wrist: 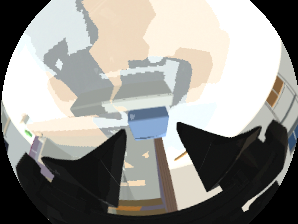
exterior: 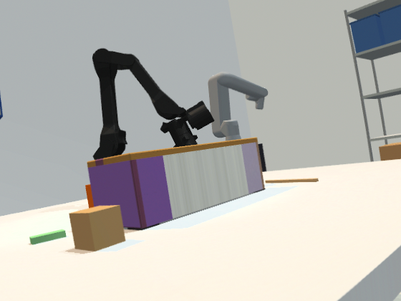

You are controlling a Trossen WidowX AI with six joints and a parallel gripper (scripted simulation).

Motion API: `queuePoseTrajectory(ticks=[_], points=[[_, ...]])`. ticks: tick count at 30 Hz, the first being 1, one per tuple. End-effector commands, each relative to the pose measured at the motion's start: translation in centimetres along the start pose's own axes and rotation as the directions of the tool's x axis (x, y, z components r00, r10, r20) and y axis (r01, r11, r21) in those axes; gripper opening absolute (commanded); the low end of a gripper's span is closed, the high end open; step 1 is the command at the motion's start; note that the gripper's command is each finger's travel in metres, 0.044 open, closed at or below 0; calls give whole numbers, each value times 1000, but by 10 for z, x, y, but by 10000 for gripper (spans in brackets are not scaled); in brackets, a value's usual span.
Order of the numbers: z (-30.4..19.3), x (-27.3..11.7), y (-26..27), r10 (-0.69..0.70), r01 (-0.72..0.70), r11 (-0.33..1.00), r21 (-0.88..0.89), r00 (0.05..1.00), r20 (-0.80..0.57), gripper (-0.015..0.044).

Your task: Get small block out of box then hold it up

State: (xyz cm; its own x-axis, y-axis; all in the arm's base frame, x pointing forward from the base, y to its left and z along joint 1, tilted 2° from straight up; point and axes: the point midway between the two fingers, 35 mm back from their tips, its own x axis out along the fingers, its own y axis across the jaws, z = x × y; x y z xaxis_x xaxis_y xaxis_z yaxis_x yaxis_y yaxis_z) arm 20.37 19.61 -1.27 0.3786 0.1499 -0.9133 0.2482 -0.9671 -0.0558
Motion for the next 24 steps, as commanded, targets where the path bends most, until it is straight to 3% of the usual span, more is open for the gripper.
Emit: queuePoseTrajectory(ticks=[1,7,14,17,20,24], points=[[3,5,2,4,-4,1000,0,1000,-2,285],[6,11,3,5,-5,1000,0,1000,-2,285],[6,11,3,5,-5,1000,0,1000,-2,101],[6,11,3,5,-5,1000,0,1000,-2,81],[1,7,0,-2,3,1000,28,1000,-22,3],[-7,-10,-1,-1,1,1000,18,1000,-14,0]])
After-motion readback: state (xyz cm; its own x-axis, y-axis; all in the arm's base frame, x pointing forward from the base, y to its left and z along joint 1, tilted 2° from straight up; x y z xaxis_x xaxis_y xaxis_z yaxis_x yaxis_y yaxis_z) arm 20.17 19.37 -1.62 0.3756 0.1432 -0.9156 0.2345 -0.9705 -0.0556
